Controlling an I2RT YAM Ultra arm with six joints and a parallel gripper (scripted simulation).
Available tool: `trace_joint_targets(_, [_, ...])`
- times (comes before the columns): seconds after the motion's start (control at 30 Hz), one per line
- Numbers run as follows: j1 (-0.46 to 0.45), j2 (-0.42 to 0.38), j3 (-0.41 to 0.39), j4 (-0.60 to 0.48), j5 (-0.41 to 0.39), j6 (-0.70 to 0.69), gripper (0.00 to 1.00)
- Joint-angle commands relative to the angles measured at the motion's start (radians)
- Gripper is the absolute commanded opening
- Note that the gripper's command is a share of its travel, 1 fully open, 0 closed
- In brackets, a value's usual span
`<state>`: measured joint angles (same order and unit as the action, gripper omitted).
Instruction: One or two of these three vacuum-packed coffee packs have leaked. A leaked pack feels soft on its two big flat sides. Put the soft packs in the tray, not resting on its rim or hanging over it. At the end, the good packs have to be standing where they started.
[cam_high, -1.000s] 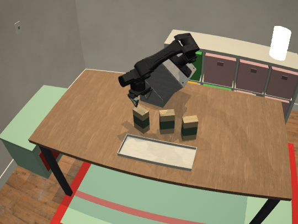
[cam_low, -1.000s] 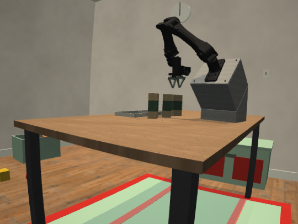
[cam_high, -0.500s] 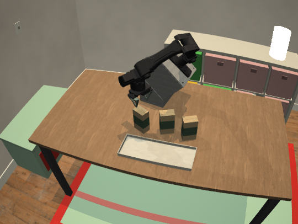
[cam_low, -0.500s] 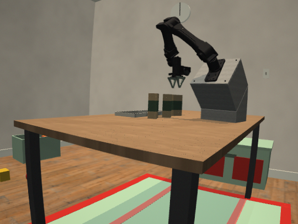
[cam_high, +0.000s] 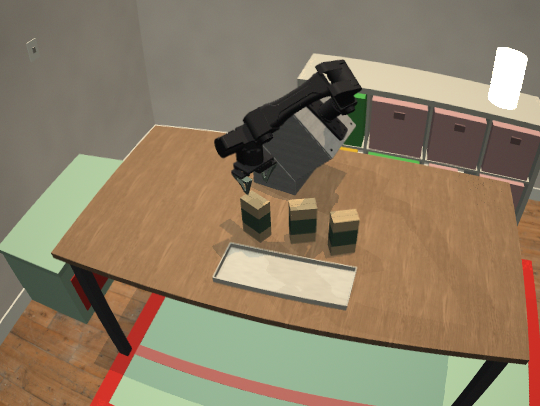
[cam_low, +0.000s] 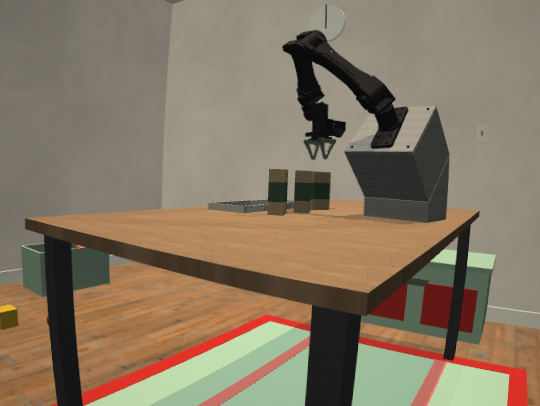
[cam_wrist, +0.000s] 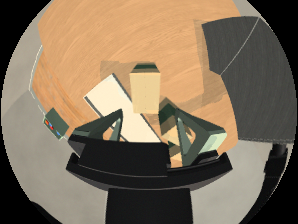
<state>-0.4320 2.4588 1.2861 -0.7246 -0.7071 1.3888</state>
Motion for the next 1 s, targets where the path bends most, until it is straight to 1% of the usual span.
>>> trace_joint_targets(0.0, [-0.031,-0.031,0.030,-0.003,0.013,0.004,0.77])
trace_joint_targets(0.6, [-0.031,-0.031,0.030,-0.001,0.013,0.005,0.77])
trace_joint_targets(0.67, [-0.027,-0.020,0.028,0.022,0.012,0.012,0.77])
trace_joint_targets(0.7, [-0.022,0.006,0.024,0.032,0.010,0.018,0.77])
trace_joint_targets(0.73, [-0.006,0.018,-0.011,0.045,0.007,0.025,0.77])
trace_joint_targets(0.8, [-0.006,0.018,-0.011,0.045,0.007,0.025,0.77])
trace_joint_targets(0.97, [0.046,0.054,-0.044,0.134,-0.015,0.074,0.77])
